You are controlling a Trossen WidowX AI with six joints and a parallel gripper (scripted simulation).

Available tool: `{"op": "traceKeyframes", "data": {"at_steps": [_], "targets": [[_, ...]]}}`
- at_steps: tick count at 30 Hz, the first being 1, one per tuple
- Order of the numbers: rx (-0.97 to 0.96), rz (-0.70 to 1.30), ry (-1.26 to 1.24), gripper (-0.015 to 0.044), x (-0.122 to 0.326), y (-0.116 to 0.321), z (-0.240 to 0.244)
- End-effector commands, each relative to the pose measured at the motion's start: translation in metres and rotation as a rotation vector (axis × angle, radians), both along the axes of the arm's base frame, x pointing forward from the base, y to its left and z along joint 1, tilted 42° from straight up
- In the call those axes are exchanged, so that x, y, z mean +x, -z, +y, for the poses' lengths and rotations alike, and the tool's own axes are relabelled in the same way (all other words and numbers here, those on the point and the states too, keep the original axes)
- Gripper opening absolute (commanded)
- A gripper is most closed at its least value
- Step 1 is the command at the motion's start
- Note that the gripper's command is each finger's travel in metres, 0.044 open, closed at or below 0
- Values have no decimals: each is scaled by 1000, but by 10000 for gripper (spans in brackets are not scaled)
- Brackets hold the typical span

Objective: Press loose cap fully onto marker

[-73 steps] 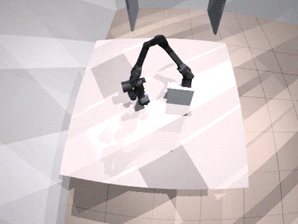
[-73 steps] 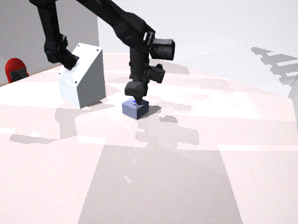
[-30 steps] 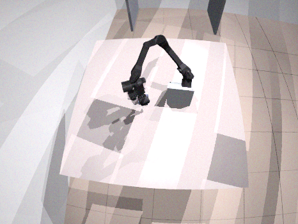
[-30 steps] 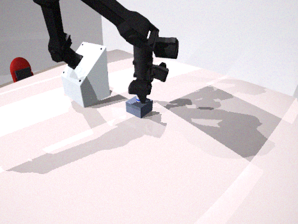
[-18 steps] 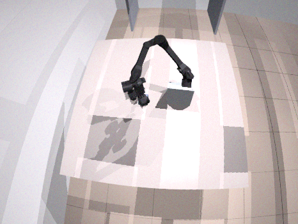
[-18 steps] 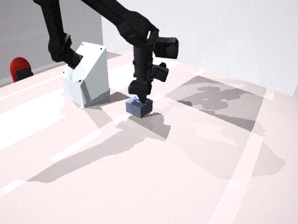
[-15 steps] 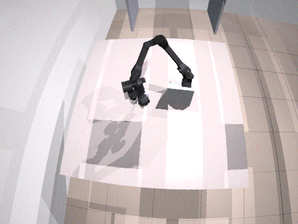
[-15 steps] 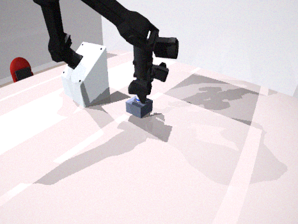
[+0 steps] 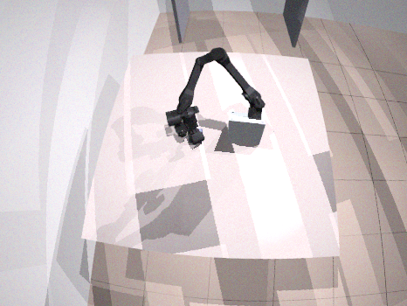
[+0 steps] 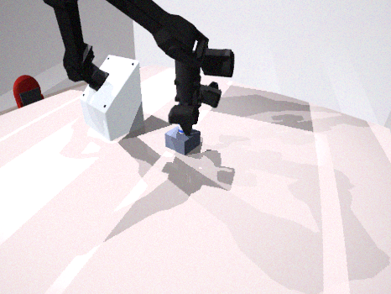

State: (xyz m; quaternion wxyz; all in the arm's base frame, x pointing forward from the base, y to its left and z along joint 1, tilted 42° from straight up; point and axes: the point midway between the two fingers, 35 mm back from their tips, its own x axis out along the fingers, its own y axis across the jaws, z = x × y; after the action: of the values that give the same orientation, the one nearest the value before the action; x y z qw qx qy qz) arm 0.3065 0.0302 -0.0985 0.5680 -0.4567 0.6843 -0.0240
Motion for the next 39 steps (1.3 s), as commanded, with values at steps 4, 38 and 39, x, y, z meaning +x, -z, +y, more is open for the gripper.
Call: {"op": "traceKeyframes", "data": {"at_steps": [4, 38, 39], "targets": [[-10, 2, 19, 0, 0, 7, -9], [0, 0, 0, 236, 0, 0, 0], [0, 0, 0, 263, 0, 0, 0]]}}
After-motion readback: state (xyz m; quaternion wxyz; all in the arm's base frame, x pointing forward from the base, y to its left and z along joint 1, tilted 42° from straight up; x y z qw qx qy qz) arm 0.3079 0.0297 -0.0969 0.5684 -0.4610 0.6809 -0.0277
